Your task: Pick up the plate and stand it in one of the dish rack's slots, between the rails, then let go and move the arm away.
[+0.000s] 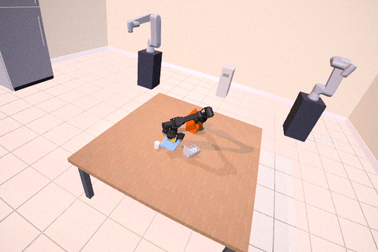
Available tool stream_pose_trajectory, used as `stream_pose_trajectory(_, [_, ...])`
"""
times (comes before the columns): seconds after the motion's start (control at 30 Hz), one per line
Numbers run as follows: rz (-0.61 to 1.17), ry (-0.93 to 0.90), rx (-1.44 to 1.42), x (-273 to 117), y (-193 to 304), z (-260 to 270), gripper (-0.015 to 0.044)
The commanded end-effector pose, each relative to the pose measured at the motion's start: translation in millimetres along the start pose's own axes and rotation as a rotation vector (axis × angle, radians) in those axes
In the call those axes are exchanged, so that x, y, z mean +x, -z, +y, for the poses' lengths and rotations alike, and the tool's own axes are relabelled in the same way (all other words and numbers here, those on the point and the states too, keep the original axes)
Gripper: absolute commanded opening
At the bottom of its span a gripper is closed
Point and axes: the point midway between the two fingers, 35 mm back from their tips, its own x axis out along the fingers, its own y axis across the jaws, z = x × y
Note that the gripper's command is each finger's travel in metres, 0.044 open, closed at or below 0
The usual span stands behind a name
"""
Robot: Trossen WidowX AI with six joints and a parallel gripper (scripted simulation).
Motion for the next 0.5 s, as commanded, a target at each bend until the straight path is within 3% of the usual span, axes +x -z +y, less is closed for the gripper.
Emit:
stream_pose_trajectory(0.0, [-0.008,0.014,-0.009,-18.4,-6.5,-4.6,0.0089])
stream_pose_trajectory(0.13, [-0.008,0.019,-0.008,-40.5,-9.8,-7.5,0.0])
stream_pose_trajectory(0.47, [-0.007,0.024,-0.007,-93.6,-12.6,-11.2,0.0])
